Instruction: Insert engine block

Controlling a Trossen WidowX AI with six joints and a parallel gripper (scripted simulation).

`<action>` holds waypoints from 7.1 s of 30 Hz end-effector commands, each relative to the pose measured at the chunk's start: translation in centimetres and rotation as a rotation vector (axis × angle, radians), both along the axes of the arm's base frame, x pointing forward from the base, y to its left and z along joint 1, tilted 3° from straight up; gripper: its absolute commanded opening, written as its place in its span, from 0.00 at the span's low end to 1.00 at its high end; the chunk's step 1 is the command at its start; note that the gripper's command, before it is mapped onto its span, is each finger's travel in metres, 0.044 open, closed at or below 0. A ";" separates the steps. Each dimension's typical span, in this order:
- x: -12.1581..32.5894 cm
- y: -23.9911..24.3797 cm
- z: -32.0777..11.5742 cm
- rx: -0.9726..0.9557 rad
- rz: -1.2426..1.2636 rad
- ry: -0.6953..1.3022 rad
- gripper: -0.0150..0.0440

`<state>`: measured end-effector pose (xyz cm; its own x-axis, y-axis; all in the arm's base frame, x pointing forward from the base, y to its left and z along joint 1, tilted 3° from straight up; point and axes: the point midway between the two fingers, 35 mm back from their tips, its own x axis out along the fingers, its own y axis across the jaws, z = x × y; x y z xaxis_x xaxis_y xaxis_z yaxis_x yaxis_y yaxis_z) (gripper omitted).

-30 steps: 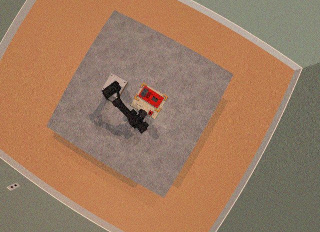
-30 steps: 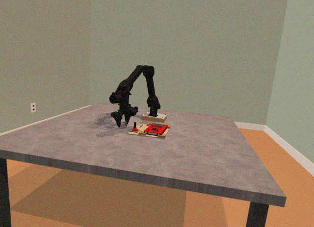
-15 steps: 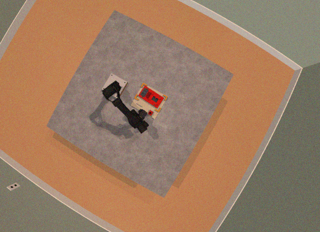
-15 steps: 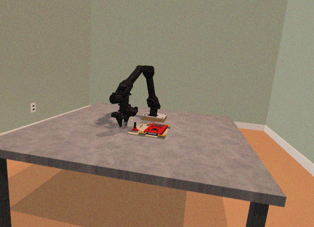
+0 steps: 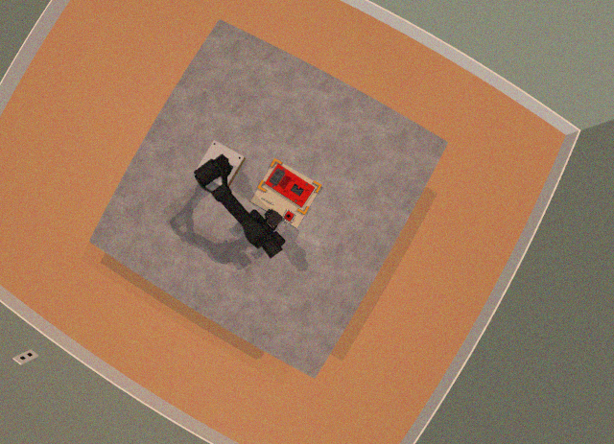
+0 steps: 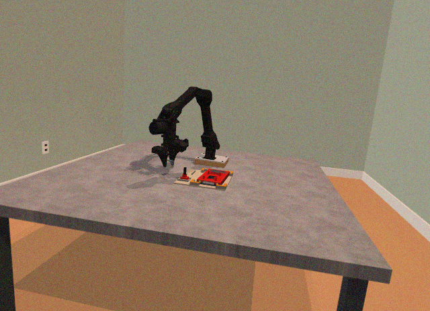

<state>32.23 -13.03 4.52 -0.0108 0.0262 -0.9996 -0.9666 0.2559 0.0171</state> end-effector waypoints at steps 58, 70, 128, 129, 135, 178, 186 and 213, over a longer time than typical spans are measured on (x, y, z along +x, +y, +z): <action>-0.1 0.6 6.9 -0.446 0.006 0.123 0.25; 0.2 1.4 6.6 -0.701 0.013 0.172 0.25; 0.3 2.1 -3.2 -0.834 0.014 0.208 0.25; 0.3 2.1 -3.4 -0.834 0.014 0.208 0.25; 0.3 2.2 -4.1 -0.834 0.014 0.208 0.25; 0.0 2.2 -3.4 -0.834 0.025 0.211 1.00; 0.5 4.2 -1.0 -0.832 0.015 0.208 1.00; 0.6 4.9 -0.2 -0.822 0.039 0.219 1.00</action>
<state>32.87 -8.07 4.29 -0.1897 -0.7189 -0.6688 -0.9697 0.2440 0.0127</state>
